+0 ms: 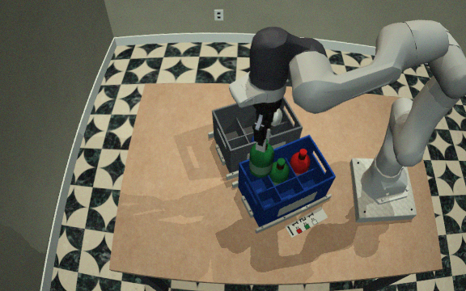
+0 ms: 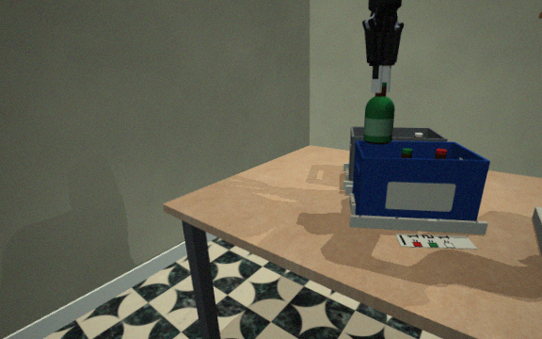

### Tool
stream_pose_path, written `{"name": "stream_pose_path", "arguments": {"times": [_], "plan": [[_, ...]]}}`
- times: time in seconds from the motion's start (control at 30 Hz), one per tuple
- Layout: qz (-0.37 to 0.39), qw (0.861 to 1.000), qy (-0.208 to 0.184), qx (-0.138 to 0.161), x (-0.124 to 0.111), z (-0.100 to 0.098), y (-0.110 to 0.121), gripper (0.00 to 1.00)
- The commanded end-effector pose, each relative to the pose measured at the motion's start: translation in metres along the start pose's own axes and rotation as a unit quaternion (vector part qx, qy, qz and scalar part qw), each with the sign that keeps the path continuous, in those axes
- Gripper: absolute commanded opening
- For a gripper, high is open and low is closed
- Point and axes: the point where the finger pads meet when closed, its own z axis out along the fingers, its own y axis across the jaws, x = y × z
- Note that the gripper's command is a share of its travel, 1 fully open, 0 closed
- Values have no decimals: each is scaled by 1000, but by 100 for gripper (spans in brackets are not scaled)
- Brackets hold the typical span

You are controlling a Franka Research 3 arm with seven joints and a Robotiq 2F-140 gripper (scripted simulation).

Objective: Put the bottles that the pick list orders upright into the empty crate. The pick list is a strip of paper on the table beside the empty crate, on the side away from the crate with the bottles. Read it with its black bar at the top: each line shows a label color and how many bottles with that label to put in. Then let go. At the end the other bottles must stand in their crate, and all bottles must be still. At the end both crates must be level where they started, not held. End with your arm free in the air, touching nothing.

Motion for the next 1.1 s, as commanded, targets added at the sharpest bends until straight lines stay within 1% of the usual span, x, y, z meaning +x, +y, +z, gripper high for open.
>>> {"name": "stream_pose_path", "arguments": {"times": [0.0,1.07], "plan": [[11,1000,6,3,4,-5,-5,0],[11,1000,6,3,8,-5,-2,0]]}}
